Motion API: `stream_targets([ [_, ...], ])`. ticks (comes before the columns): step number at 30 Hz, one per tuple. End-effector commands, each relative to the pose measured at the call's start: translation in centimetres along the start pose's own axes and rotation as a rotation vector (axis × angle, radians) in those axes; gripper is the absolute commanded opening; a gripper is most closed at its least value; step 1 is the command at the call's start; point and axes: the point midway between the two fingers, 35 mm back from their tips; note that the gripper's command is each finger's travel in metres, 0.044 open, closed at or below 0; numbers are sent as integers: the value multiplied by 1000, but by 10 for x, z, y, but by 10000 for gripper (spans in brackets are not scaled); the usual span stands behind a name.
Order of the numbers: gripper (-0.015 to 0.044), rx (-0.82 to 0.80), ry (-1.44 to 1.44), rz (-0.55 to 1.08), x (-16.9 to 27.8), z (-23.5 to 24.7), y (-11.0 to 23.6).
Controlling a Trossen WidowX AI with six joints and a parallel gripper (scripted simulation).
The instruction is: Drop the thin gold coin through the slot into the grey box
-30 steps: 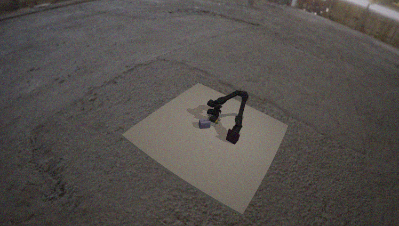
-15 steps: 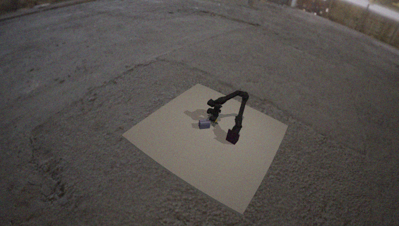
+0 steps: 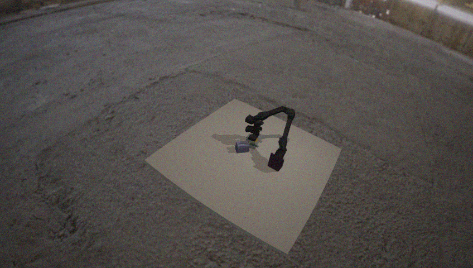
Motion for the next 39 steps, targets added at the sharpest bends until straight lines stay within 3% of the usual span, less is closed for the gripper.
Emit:
stream_targets([
  [1,0,-9,-5,2,-1,1,11],
  [23,0,-21,-6,26,5,2,58],
  [39,0,-27,512,20,8,7,59],
])
Point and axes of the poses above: the point midway between the two fingers, 35 mm back from their tips, its own y axis back along the fingers, its own z axis across the jaws, x = y × z, and after that the axes turned 12 degrees about y, right-handed
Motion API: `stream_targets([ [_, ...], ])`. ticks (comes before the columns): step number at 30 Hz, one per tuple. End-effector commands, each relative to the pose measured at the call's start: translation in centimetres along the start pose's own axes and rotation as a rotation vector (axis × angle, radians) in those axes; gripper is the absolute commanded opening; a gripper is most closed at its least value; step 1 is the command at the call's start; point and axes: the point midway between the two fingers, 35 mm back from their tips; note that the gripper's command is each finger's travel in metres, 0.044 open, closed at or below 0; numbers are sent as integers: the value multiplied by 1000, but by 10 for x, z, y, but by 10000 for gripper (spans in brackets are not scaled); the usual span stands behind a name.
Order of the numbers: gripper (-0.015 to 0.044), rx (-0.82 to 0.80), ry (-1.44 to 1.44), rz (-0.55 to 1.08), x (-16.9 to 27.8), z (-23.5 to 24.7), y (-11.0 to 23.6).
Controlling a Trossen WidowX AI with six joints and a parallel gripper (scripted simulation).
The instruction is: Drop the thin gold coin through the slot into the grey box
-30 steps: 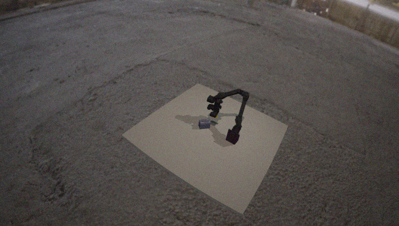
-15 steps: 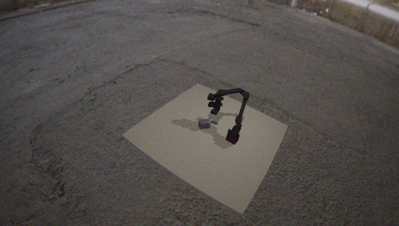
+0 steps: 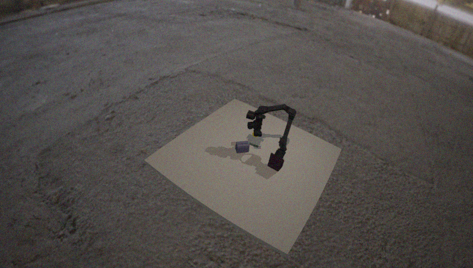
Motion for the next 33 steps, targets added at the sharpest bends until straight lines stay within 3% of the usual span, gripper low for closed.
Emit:
stream_targets([
  [1,0,-6,150,0,1,3,0],
  [14,0,-6,267,-1,-1,5,0],
  [33,0,-9,266,-8,-46,15,3],
])
Point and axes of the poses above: the point midway between the two fingers, 35 mm back from their tips, its own y axis back along the fingers, its own z axis across the jaws, x = y × z, and after that the axes turned 12 degrees about y, right-handed
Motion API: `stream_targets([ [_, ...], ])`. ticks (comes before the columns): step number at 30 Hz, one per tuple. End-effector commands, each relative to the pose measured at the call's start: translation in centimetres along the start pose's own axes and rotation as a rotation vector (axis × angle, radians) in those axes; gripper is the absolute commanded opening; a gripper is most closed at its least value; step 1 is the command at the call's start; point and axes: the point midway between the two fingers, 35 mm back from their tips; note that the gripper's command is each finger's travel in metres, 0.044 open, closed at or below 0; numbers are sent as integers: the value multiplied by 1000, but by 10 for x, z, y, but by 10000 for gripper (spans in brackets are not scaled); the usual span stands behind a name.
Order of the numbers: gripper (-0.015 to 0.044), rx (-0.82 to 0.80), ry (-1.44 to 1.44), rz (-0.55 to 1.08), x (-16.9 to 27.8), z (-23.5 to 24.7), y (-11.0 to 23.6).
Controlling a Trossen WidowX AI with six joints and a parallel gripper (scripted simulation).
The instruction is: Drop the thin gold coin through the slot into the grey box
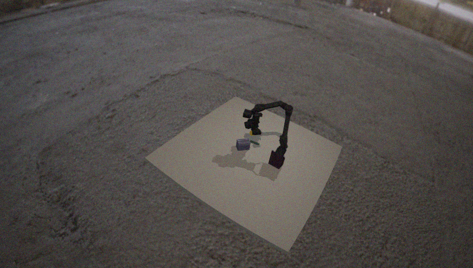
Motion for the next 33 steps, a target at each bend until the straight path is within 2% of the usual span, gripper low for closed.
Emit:
stream_targets([
  [1,0,-4,-7,-7,-12,0,0],
  [33,0,-2,-7,-5,-89,15,-1],
])
Point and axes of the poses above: the point midway between the two fingers, 35 mm back from their tips, its own y axis back along the fingers, its own z axis across the jaws, x = y × z, and after that the axes turned 12 degrees about y, right-handed
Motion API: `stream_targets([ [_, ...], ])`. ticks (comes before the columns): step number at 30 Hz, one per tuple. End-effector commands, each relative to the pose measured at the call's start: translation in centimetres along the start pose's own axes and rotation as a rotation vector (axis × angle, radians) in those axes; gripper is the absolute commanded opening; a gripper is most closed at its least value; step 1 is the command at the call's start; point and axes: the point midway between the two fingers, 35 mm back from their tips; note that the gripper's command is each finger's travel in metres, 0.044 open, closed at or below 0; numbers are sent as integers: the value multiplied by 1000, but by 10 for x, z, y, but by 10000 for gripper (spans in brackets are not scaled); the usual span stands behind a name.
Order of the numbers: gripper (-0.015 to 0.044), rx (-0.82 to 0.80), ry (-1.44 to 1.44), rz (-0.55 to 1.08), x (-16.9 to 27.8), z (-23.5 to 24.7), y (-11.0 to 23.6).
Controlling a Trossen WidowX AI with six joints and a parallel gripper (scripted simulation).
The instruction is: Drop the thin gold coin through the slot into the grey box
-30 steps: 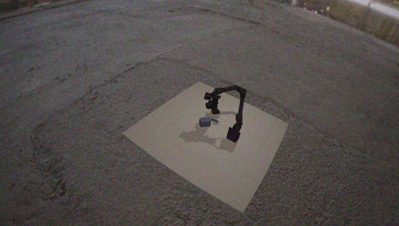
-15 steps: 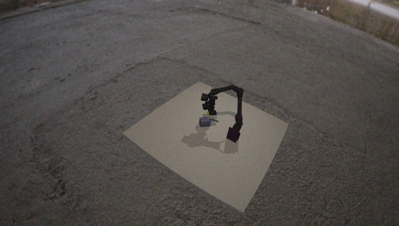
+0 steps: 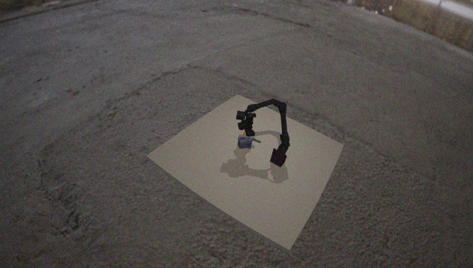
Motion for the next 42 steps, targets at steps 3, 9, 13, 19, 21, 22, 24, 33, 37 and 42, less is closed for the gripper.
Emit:
stream_targets([
  [3,0,-1,-2,-1,-5,2,0],
  [9,0,0,1,0,-2,1,0],
  [13,0,0,1,0,-2,1,0],
  [19,0,0,-2,0,-5,1,-1],
  [21,0,0,-5,0,-7,2,-1],
  [22,0,0,-7,0,-8,2,-1],
  [24,0,0,-10,0,-9,2,-1],
  [33,0,2,-5,2,-8,2,-1],
  [37,0,2,-5,2,-8,2,-1],
  [42,0,2,-4,2,-8,2,-4],
])
Point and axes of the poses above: the point midway between the two fingers, 35 mm back from their tips, its own y axis back along the fingers, its own z axis across the jaws, x = y × z, and after that the axes turned 12 degrees about y, right-handed
